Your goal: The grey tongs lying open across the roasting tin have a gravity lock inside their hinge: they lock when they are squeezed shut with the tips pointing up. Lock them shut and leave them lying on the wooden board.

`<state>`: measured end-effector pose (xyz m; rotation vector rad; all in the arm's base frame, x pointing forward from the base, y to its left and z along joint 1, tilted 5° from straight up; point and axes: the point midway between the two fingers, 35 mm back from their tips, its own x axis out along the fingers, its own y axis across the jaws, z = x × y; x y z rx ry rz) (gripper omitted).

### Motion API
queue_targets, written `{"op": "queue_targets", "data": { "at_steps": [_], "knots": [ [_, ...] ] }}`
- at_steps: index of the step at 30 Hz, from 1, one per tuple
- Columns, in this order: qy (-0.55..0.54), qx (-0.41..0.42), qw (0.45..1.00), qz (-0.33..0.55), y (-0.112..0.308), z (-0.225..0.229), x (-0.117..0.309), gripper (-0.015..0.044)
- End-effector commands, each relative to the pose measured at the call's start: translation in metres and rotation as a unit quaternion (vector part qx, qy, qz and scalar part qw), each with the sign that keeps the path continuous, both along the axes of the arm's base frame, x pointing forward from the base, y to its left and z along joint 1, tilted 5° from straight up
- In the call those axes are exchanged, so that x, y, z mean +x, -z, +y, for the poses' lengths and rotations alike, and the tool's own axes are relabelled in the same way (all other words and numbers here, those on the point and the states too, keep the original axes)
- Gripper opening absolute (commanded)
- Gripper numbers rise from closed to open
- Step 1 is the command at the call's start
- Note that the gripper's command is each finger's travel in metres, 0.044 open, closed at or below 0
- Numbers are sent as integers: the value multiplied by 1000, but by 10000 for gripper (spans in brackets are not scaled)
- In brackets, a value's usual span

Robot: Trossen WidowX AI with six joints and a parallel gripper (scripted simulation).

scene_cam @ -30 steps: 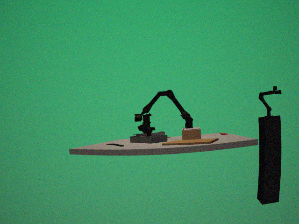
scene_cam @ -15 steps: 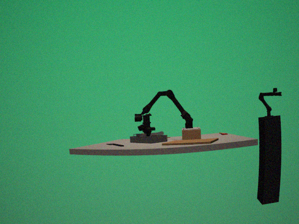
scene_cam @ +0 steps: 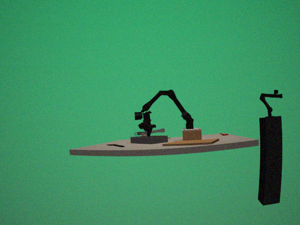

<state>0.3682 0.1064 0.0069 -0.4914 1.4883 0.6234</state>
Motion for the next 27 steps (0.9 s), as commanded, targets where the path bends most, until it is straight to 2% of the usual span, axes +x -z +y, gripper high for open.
{"op": "queue_targets", "data": {
  "at_steps": [1,3,16,27],
  "knots": [
    [0,4,1000,-21,-58,-4,5,-150],
    [1,4,1000,-21,-71,-5,4,-150],
    [6,4,1000,-18,-68,-2,3,-150],
    [84,4,996,-13,-73,58,-16,-150]
  ]
}}
